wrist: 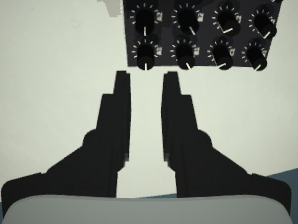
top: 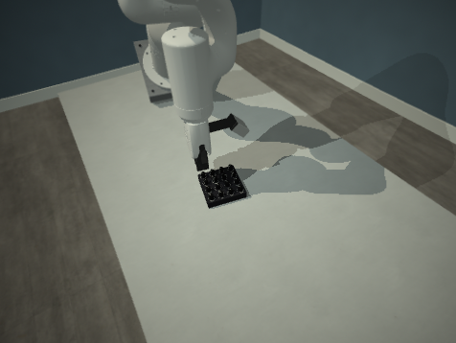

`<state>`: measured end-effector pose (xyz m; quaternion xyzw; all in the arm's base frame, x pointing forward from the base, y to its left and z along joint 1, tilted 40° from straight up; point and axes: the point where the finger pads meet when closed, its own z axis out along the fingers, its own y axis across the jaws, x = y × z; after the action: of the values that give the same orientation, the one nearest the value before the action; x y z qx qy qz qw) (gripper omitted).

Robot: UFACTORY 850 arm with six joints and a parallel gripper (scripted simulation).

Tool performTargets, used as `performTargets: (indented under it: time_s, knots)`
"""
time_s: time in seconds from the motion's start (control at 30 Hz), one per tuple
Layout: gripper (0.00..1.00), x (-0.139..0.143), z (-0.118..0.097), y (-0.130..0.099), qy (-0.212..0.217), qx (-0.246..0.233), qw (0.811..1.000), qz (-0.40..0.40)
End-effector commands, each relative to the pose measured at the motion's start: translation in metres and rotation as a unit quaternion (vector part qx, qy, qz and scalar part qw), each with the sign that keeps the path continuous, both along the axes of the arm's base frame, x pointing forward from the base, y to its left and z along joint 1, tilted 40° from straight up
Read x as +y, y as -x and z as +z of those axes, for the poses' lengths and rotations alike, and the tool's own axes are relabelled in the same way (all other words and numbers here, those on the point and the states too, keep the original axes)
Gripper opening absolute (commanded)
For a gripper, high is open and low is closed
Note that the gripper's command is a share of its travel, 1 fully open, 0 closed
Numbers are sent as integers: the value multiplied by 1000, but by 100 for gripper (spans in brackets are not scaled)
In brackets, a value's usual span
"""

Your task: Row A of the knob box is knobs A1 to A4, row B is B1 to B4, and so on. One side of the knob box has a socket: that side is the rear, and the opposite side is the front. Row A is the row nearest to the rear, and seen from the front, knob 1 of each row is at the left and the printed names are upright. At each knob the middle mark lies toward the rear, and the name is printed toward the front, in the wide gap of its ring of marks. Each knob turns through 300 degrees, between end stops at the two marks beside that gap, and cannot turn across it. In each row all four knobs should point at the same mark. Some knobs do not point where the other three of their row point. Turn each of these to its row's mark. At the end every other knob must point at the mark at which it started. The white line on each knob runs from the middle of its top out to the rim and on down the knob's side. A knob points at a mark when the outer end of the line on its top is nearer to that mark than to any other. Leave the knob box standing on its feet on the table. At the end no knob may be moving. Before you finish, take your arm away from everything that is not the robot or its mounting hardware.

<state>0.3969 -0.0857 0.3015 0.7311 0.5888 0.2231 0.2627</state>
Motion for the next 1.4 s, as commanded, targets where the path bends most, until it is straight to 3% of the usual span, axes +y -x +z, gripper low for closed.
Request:
performTargets:
  time_s: [0.0,0.07,0.27,1.37]
  knots:
    - [19,3,3,-2,-6,2,1000,4]
    - [19,3,3,-2,-6,2,1000,4]
    - [19,51,31,-17,-8,1,1000,2]
    - [19,52,31,-17,-8,1,1000,2]
